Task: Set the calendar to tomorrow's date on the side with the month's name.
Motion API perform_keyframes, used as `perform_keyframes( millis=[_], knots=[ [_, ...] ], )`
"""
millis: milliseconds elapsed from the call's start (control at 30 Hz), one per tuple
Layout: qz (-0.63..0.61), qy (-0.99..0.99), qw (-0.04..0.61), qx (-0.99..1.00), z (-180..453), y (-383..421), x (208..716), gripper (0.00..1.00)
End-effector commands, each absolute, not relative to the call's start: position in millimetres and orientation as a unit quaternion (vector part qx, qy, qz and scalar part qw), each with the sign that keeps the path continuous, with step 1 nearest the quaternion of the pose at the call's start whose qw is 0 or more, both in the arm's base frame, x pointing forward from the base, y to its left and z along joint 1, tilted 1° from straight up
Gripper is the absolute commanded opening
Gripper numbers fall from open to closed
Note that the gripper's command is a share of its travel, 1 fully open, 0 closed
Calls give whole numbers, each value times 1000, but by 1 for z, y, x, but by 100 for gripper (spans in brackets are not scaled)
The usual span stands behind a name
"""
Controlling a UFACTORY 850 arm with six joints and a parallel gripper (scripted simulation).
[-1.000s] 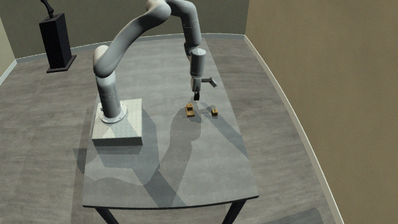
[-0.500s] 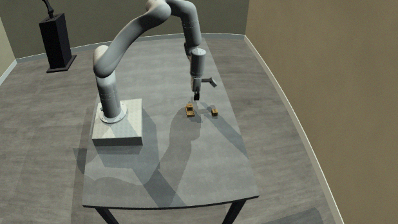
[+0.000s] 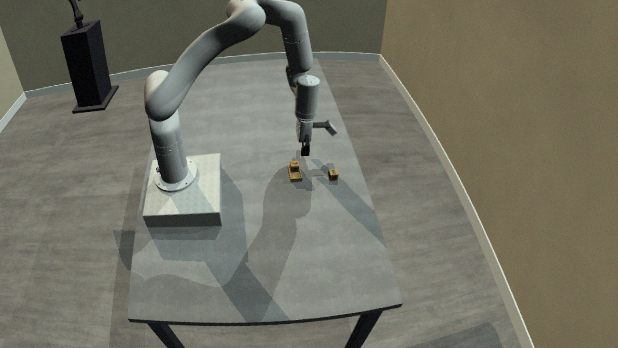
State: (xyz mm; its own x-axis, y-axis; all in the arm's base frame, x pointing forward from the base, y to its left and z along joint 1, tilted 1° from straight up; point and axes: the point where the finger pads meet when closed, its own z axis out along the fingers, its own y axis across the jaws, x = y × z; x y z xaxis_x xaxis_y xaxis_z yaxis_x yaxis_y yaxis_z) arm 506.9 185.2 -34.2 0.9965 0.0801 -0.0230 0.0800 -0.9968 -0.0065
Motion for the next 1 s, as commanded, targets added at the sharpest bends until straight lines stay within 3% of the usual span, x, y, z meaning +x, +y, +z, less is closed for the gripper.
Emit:
perform_keyframes(
  millis=[0,967],
  knots=[
    [11,-40,3,-999,-33,186,508,100],
    [11,-40,3,-999,27,185,509,100]
  ],
)
